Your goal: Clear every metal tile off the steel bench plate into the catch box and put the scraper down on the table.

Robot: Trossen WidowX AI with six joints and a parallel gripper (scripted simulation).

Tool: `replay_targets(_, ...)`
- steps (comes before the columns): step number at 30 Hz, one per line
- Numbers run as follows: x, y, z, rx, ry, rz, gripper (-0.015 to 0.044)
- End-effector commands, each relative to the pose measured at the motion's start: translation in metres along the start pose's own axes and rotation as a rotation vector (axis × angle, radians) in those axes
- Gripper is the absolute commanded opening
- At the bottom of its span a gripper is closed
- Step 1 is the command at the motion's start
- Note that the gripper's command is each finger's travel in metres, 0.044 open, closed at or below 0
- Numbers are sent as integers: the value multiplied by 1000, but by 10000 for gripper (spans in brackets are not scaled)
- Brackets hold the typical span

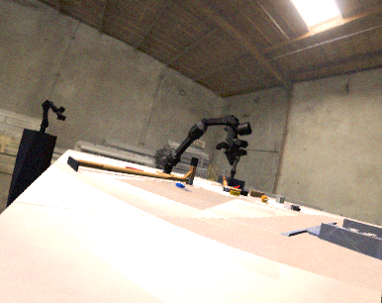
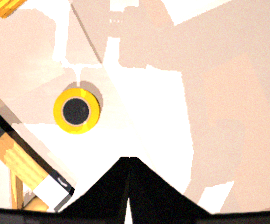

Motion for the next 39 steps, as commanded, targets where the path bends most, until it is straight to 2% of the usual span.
replay_targets(1, 4, 4, -25, 9, -38, 2, 0)
replay_targets(39, 77, 20, -213, 105, -370, 42, 0)
Point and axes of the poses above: the point midway between the two fingers, 35 mm back from their tips, its own y axis back along the fingers, its own z axis across the jaws, x = y × z, the point moved 5 cm from there along y, back along the fingers, and after that the axes turned 15 degrees about y, right-handed, at the moved point
